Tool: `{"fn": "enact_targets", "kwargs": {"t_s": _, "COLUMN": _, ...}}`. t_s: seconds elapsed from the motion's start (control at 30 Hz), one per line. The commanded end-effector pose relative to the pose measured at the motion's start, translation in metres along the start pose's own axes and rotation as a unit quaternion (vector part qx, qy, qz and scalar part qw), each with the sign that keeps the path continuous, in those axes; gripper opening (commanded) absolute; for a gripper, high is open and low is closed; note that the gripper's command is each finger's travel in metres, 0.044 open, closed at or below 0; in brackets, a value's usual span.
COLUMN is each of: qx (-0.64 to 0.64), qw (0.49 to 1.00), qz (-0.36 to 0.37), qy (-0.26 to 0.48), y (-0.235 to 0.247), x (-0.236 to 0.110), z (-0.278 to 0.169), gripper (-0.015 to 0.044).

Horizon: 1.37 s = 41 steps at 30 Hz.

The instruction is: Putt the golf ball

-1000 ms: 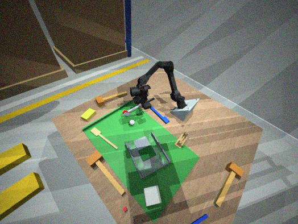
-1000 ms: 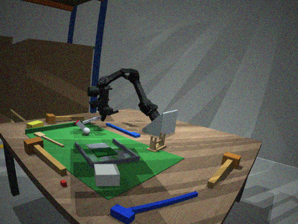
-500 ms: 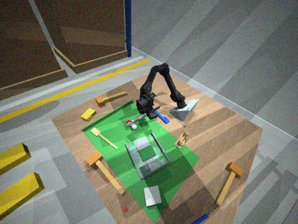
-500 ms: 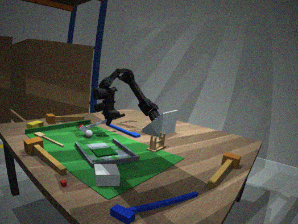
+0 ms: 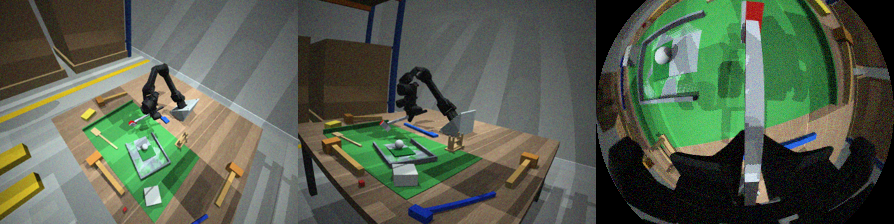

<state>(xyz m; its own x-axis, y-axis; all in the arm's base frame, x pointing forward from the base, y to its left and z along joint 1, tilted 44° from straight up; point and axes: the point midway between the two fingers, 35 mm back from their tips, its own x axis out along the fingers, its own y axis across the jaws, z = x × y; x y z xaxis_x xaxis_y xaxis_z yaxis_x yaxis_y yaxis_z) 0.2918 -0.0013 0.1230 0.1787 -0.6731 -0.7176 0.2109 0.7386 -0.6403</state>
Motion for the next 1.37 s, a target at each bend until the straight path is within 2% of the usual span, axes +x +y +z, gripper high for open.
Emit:
{"fn": "enact_targets", "kwargs": {"t_s": 0.0, "qx": 0.003, "qw": 1.000, "qz": 0.001, "qy": -0.003, "y": 0.0002, "x": -0.0257, "z": 0.0015, "gripper": 0.0000}}
{"fn": "enact_targets", "kwargs": {"t_s": 1.33, "qx": 0.000, "qw": 1.000, "qz": 0.000, "qy": -0.004, "y": 0.0004, "x": -0.0216, "z": 0.0011, "gripper": 0.0000}}
